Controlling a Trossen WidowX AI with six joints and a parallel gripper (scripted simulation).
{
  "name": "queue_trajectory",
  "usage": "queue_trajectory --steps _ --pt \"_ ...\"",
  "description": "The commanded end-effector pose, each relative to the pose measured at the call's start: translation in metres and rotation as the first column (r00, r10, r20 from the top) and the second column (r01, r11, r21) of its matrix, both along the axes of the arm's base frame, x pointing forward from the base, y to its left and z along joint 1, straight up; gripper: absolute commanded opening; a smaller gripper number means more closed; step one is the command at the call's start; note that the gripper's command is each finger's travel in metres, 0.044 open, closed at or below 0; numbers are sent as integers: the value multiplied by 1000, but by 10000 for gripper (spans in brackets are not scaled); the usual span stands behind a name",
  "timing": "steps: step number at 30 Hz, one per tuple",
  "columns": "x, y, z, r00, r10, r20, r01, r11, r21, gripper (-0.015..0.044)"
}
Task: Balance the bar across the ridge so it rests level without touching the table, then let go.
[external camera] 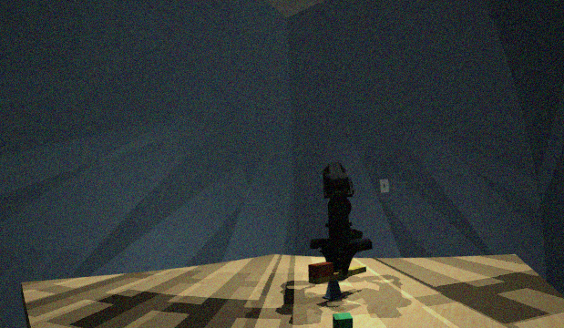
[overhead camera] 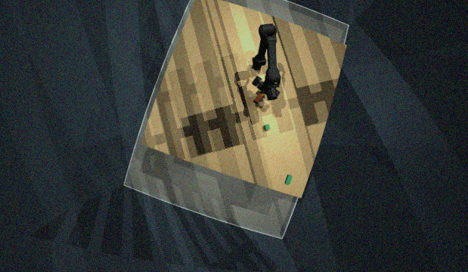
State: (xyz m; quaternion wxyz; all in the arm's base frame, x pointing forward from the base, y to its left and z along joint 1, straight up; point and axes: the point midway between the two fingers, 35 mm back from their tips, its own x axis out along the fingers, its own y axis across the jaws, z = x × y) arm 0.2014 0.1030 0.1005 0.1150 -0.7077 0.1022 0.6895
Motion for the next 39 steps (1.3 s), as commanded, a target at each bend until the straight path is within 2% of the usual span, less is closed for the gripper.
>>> queue_trajectory --steps 1,39 --pt "-1 -1 0 1000 1 -7 -1 1000 -3 0" --pt "-1 0 1 1000 1 -7 -1 1000 -3 0"
